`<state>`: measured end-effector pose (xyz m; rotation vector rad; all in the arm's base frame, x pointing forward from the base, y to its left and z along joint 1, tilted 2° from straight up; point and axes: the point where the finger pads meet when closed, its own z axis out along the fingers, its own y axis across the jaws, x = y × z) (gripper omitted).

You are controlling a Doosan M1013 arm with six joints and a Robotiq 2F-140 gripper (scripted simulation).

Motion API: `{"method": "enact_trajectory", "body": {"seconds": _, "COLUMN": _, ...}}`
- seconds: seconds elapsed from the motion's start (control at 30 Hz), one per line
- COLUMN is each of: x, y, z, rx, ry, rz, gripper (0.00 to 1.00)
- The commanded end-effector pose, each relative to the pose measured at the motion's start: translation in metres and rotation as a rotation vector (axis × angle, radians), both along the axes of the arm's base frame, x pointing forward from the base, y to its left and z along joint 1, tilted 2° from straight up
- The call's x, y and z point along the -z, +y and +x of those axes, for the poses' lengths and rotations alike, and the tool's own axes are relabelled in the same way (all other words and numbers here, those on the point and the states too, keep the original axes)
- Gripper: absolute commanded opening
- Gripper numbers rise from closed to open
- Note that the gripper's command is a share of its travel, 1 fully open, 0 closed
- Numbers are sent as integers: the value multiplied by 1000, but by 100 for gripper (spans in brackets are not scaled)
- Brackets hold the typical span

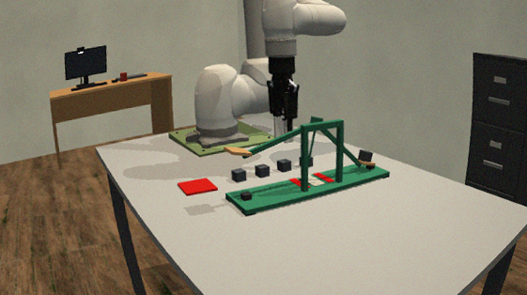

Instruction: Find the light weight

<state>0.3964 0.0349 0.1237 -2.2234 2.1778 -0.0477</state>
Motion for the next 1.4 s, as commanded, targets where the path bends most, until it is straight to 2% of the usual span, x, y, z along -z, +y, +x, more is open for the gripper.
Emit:
{"method": "enact_trajectory", "body": {"seconds": 0.0, "x": 0, "y": 0, "z": 0, "rx": 0, "ry": 0, "rz": 0, "gripper": 35}}
{"method": "enact_trajectory", "body": {"seconds": 1.03, "x": 1, "y": 0, "z": 0, "rx": 0, "ry": 0, "rz": 0, "gripper": 35}}
{"method": "enact_trajectory", "body": {"seconds": 1.37, "x": 10, "y": 0, "z": 0, "rx": 0, "ry": 0, "rz": 0, "gripper": 35}}
